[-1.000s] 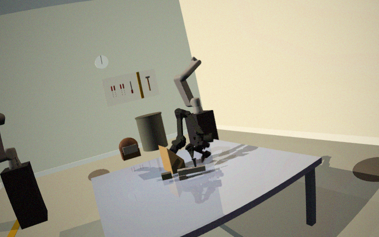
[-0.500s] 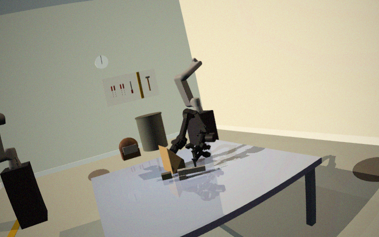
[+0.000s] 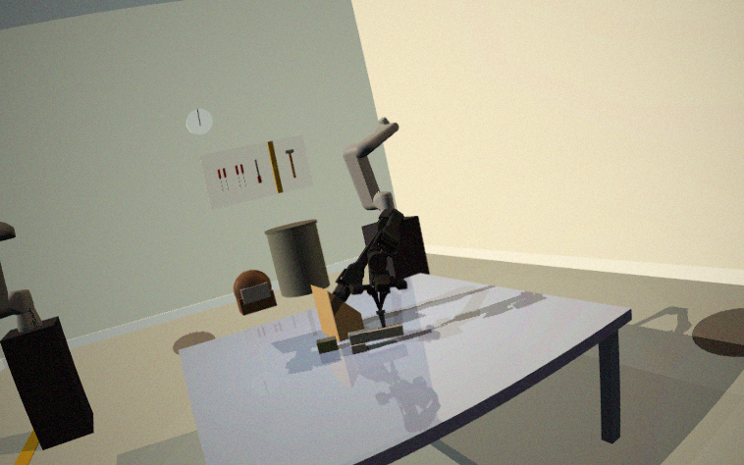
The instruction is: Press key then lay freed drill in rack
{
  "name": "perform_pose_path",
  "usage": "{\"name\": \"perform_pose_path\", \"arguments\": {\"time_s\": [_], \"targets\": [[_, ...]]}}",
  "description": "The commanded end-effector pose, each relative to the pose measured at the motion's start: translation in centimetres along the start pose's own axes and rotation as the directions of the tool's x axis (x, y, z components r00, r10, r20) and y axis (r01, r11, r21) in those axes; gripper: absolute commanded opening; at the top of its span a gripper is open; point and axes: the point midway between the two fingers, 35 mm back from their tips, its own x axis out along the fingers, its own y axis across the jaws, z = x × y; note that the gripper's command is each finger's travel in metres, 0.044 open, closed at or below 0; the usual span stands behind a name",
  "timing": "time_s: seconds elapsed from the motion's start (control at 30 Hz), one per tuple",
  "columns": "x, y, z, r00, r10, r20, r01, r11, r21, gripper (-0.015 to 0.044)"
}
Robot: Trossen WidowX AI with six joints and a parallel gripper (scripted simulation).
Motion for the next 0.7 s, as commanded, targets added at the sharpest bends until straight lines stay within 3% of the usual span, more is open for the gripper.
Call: {"name": "perform_pose_path", "arguments": {"time_s": [0.0, 0.67], "targets": [[-1.5, -0.8, 1.5, 0.990, 0.137, 0.014, -0.138, 0.990, 0.030, 0.0000], [-0.2, -0.6, 1.6, 0.990, 0.138, 0.014, -0.138, 0.990, 0.030, 0.0000]]}}
